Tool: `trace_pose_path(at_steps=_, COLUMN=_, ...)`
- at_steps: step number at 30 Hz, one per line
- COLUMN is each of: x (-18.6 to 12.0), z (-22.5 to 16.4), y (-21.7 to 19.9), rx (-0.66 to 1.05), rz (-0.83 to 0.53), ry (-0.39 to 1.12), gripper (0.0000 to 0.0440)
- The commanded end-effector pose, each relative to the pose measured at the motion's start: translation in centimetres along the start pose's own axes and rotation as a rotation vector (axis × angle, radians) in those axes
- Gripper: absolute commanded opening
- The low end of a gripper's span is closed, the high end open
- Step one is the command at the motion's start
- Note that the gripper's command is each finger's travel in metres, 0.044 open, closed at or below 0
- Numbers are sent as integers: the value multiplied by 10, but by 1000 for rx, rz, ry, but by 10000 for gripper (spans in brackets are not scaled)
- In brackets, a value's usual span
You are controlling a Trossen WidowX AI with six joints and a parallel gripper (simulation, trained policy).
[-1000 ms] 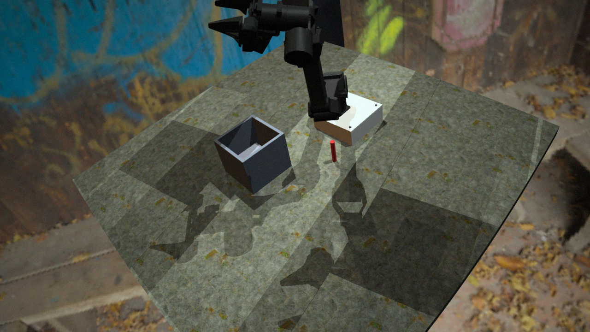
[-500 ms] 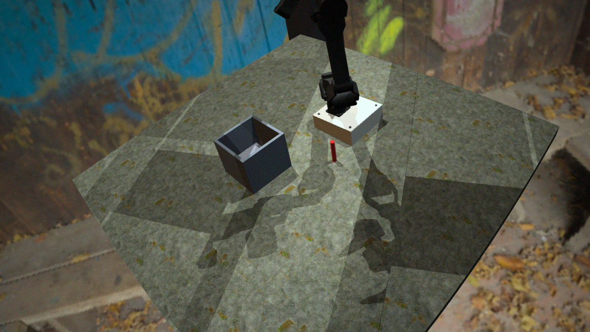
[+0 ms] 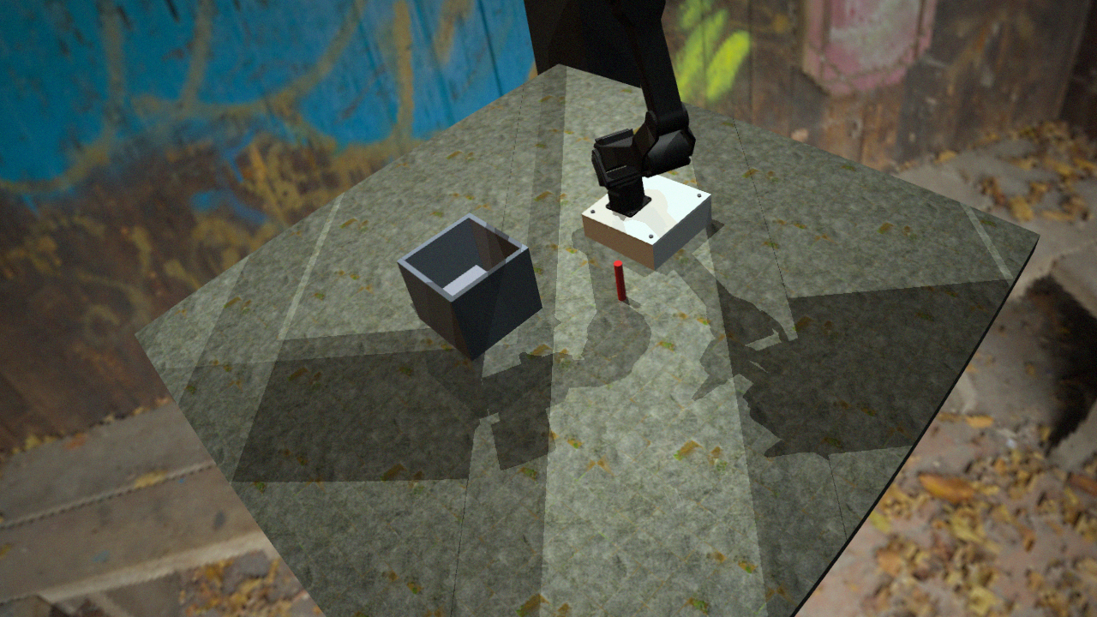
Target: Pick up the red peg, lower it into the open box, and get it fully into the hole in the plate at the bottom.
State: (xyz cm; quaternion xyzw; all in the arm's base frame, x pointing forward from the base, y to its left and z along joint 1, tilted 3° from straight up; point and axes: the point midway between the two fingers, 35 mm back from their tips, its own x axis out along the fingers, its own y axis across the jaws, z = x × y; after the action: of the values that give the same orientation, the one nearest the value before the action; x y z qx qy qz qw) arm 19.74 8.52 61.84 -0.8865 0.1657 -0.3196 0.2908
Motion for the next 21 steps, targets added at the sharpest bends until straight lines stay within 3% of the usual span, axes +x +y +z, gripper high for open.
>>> trace_pose_path(at_steps=1, x=-3, z=-19, y=7, rx=129, rz=-9, ry=4, gripper=434)
trace_pose_path(at_steps=21, x=-8, z=-86, y=55, rx=822, rz=-11, ry=-28, gripper=439)
